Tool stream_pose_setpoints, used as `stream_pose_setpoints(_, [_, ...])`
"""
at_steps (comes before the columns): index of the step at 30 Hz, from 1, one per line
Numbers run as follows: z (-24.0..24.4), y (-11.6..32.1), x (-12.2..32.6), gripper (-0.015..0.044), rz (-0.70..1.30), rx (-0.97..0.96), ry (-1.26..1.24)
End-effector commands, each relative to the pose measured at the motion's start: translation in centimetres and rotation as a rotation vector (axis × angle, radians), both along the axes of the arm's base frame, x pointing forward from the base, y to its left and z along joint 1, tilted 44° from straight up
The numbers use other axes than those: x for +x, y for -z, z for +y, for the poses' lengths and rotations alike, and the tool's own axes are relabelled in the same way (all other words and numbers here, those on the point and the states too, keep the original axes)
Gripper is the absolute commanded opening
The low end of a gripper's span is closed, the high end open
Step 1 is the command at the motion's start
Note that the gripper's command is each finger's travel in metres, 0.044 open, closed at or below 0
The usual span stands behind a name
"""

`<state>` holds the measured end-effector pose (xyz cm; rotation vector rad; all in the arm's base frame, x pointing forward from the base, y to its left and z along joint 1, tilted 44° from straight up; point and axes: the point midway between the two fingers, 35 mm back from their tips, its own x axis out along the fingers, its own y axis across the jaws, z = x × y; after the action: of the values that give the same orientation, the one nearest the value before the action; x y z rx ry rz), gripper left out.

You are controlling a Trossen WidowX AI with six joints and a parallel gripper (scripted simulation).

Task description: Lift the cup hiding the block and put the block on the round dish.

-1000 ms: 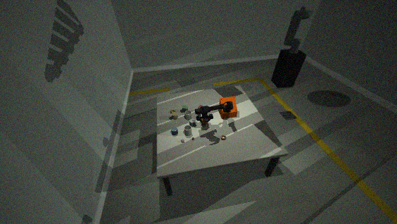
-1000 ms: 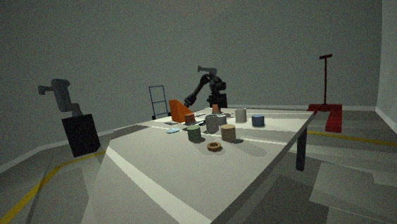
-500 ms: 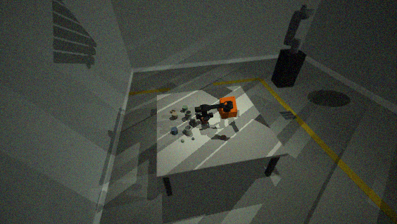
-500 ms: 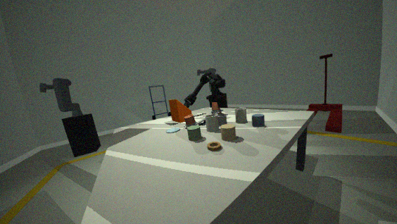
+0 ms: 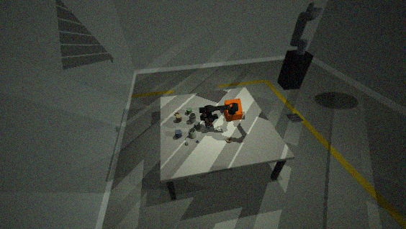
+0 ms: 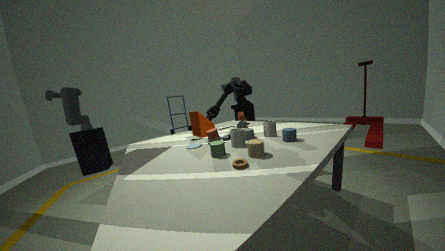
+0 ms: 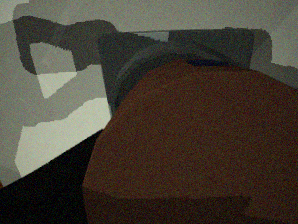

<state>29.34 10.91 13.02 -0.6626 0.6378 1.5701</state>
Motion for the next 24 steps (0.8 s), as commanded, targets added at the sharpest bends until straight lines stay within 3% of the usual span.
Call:
stream_pose_setpoints(1, [-0.4,-0.7,0.2,0.0000,-0.011,0.003,0.000])
stream_pose_setpoints(24, [-2.4,-2.9,0.0,0.0000,-0.010,0.008,0.000])
